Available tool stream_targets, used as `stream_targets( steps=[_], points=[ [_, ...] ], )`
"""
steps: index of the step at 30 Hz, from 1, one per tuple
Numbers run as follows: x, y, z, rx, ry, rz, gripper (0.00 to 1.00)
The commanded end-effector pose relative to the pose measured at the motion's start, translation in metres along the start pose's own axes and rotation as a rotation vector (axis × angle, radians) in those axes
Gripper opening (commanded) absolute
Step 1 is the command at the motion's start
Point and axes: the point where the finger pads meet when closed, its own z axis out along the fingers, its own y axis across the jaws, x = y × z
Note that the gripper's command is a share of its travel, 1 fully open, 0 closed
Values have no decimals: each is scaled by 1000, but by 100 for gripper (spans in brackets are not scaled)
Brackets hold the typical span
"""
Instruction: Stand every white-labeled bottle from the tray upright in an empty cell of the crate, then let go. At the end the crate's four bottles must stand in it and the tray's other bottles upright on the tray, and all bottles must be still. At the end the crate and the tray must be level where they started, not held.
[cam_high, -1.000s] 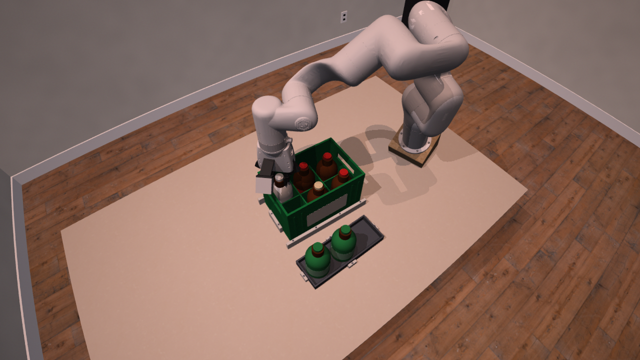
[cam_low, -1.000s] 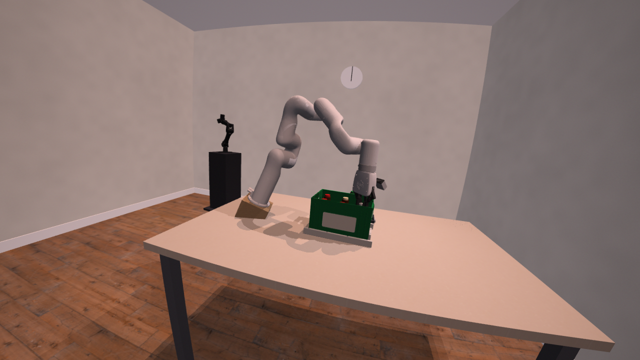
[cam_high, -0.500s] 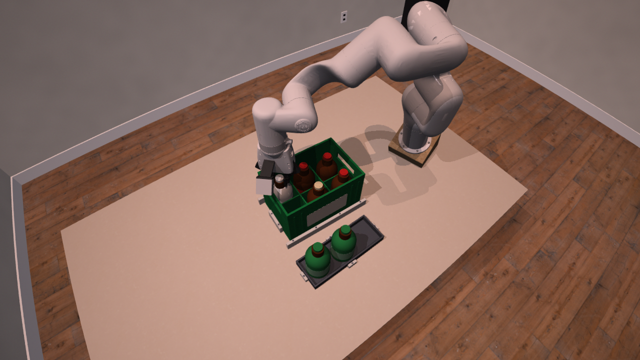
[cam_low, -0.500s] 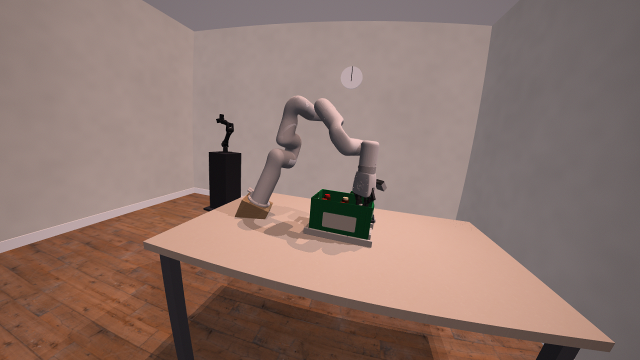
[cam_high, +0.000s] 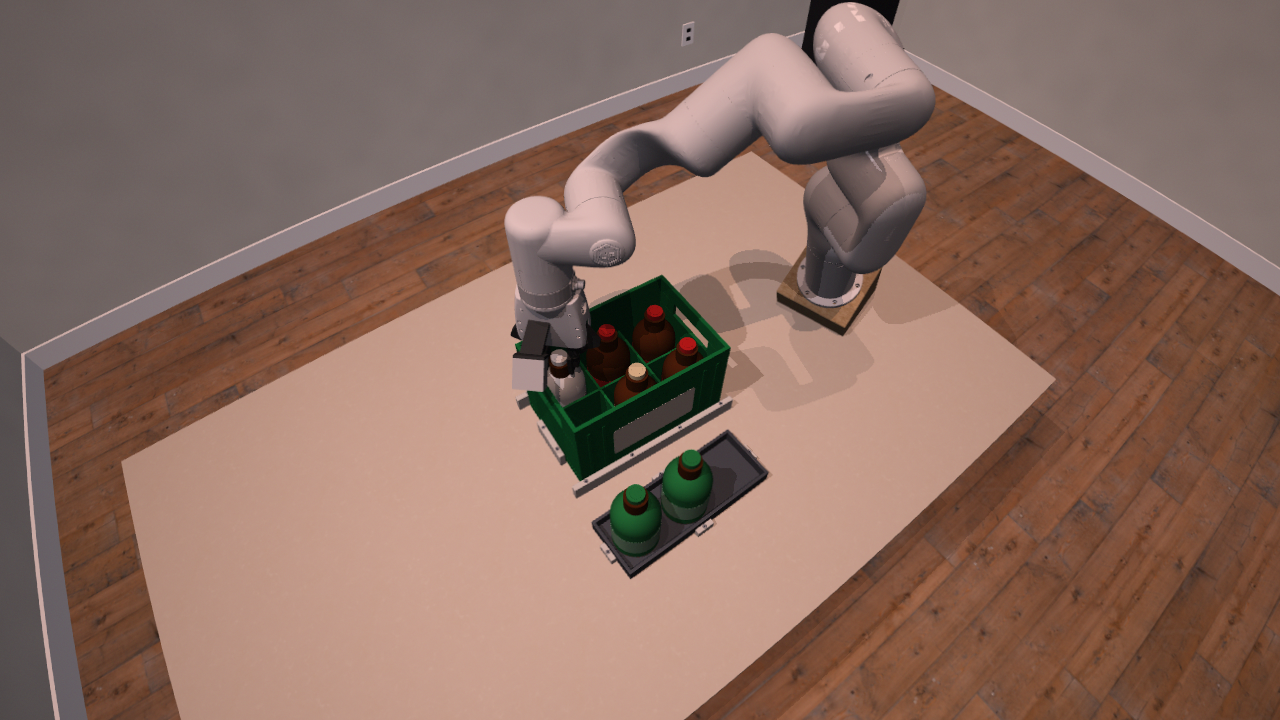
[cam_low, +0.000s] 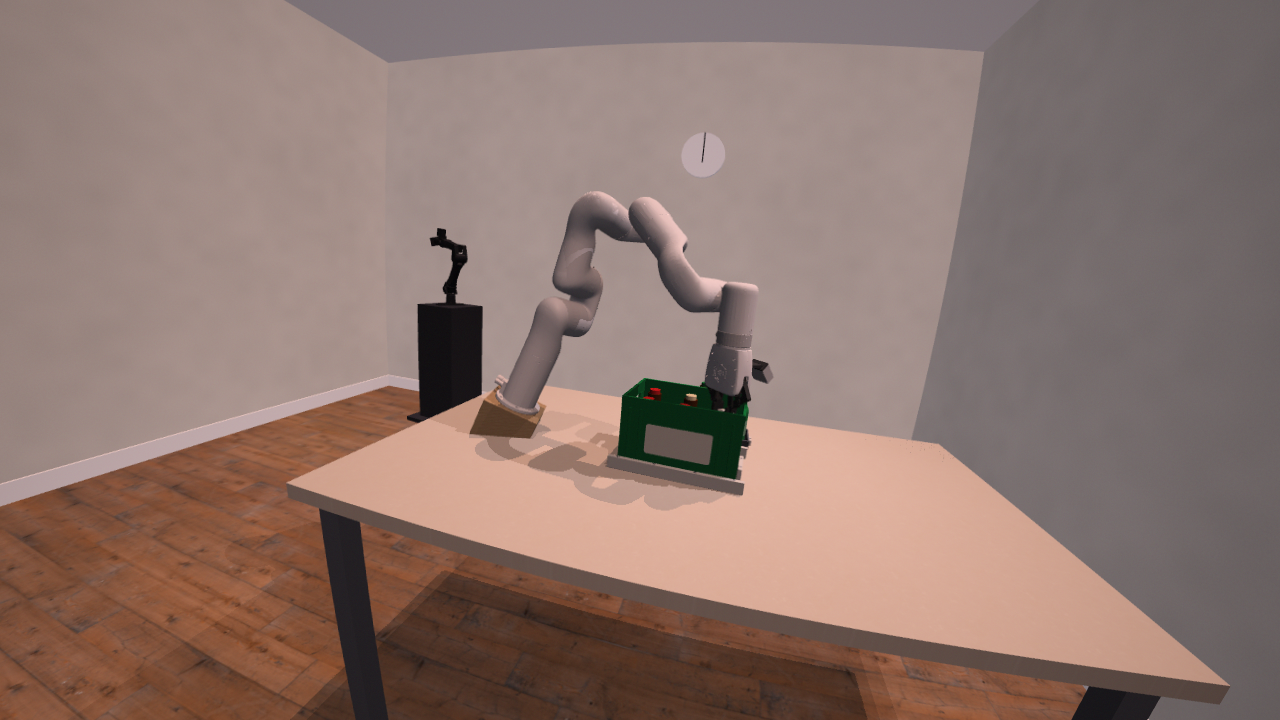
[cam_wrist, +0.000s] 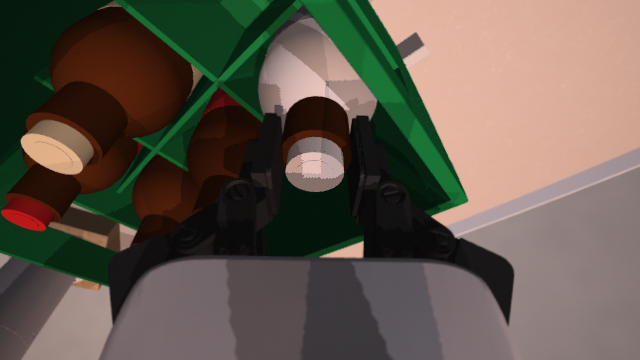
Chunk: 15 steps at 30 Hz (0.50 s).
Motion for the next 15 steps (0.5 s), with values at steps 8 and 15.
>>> stream_targets(
  steps=[8,15],
  points=[
    [1,1,-2,-5,3,-1,0],
    [1,1,-2,-5,3,-1,65]
  ],
)
